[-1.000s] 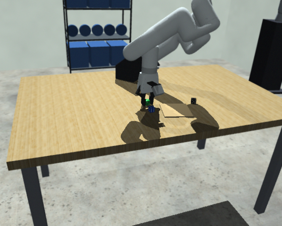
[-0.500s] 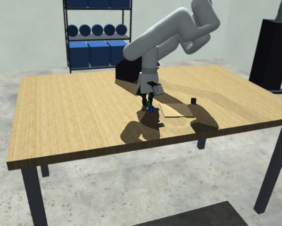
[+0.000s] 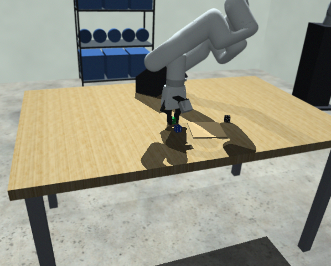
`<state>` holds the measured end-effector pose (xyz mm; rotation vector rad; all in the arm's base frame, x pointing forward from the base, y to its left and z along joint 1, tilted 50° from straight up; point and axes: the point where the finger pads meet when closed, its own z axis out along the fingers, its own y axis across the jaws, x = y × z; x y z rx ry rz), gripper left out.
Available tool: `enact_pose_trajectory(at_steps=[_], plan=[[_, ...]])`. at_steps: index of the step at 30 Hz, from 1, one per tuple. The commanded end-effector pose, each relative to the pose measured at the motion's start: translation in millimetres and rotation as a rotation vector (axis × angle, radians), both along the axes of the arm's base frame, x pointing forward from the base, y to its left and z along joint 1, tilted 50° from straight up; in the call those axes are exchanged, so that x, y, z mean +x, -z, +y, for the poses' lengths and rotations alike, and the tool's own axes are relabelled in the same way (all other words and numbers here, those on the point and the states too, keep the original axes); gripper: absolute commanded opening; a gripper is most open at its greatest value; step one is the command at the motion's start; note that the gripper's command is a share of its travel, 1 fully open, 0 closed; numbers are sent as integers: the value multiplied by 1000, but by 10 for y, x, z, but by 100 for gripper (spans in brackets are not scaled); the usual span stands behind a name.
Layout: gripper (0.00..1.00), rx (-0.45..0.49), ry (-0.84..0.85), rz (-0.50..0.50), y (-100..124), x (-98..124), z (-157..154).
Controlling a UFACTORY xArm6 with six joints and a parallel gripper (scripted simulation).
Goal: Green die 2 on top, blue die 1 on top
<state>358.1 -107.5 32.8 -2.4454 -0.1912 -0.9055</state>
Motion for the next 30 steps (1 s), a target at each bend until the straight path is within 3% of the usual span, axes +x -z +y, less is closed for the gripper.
enact_pose_trajectory(at_steps=[1,16,25,30], plan=[[21,-1,1,-1,-5,2,-9],[21,-1,1,-1,-124,-104,-105],[21,-1,1,-1,-532,-466,-434],[21,-1,1,-1,-641,-563,-522]])
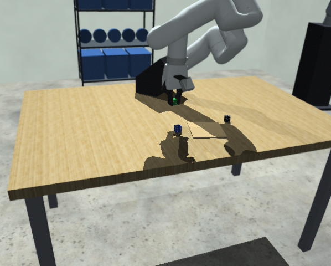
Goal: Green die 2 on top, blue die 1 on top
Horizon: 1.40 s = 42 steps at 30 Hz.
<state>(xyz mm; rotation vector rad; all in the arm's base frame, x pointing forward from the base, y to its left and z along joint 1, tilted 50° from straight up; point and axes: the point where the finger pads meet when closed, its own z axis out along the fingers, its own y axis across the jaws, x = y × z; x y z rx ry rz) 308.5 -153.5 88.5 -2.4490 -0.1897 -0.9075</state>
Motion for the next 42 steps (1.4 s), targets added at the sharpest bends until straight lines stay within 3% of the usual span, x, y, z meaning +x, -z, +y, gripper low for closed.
enact_pose_trajectory(at_steps=[1,12,14,17,20,23,27,37,42], plan=[[21,2,-1,-1,-88,-70,-65],[21,4,1,1,-89,-49,-91],[21,11,11,9,-90,66,-220],[21,35,41,32,-101,418,-546],[21,35,41,32,-101,418,-546],[21,62,68,54,-121,784,-795],[21,73,79,63,-132,931,-872],[21,58,95,98,-32,890,-893],[21,3,150,209,297,722,-973]])
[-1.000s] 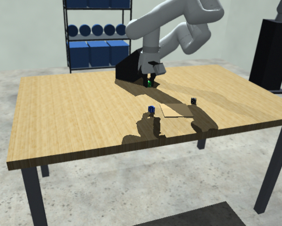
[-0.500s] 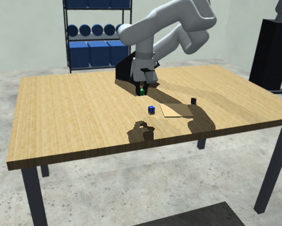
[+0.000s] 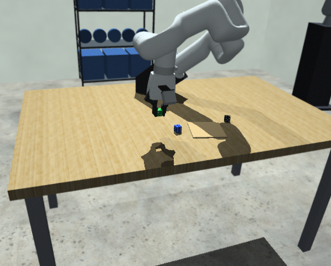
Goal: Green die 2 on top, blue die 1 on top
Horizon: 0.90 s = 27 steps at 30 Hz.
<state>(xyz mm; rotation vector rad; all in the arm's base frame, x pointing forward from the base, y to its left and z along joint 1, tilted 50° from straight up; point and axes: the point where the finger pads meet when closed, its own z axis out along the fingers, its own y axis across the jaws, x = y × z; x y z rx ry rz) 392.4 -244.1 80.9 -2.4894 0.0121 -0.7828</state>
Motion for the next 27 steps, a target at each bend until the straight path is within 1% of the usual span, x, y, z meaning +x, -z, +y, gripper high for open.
enact_pose_trajectory(at_steps=[1,3,4,6,7,8,9,10,13,15,18,19,20,21,22,23,24,25,26,27], plan=[[21,-55,51,112,318,-173,-96],[21,-97,85,181,524,-303,-168],[21,-100,87,185,534,-310,-173],[21,-149,125,252,739,-455,-263],[21,-158,132,263,773,-481,-280],[21,-187,153,296,877,-563,-336],[21,-192,157,301,896,-578,-346],[21,-229,182,337,1013,-677,-419],[21,-231,184,339,1018,-682,-423],[21,-319,242,406,1254,-902,-607],[21,-368,273,434,1362,-1014,-714],[21,-410,299,452,1443,-1103,-808],[21,-420,305,455,1461,-1123,-830],[21,-464,331,468,1533,-1208,-931],[21,-474,337,470,1549,-1226,-954],[21,-516,362,476,1608,-1299,-1054],[21,-529,370,477,1624,-1319,-1085],[21,-571,394,477,1672,-1382,-1186],[21,-585,402,475,1686,-1400,-1220],[21,-626,427,468,1724,-1451,-1323]])
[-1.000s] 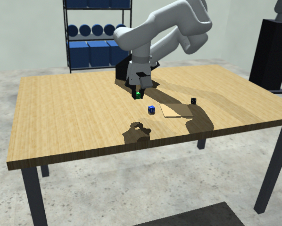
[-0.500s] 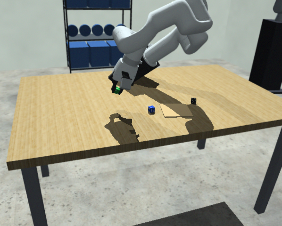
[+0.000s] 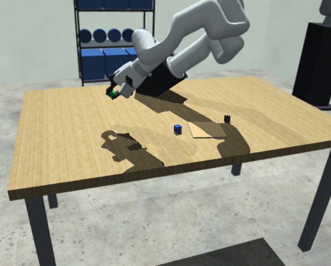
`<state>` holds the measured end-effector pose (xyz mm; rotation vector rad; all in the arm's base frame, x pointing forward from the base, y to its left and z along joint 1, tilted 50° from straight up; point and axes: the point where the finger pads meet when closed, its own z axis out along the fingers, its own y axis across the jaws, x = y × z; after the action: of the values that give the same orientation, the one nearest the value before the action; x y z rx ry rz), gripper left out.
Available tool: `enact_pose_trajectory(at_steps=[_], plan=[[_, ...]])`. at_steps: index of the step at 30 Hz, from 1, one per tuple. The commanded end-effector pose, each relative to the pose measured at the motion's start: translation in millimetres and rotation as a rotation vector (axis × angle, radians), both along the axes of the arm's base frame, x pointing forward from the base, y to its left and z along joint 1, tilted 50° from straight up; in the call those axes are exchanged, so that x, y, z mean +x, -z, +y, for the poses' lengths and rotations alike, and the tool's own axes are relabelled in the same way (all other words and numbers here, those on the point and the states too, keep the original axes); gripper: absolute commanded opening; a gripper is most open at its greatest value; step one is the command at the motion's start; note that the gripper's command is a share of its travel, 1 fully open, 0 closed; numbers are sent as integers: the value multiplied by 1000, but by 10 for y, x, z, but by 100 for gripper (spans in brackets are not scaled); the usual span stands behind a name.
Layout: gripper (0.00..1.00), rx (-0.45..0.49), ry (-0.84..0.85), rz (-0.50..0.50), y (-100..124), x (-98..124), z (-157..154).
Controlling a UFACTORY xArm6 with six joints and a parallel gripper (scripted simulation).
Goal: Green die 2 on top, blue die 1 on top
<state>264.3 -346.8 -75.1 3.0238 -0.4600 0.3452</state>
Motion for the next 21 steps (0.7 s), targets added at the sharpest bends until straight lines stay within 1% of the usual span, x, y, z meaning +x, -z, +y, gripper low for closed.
enact_pose_trajectory(at_steps=[1,3,5,6,7,11,17,20,21], plan=[[21,-134,50,26,163,-170,-295],[21,-149,54,24,174,-185,-329],[21,-266,79,-13,227,-257,-591],[21,-268,79,-13,227,-257,-595],[21,-309,85,-36,233,-262,-685],[21,-391,93,-105,221,-229,-863],[21,-452,94,-189,181,-146,-987],[21,-456,94,-195,178,-139,-994],[21,-478,92,-242,150,-81,-1035]])
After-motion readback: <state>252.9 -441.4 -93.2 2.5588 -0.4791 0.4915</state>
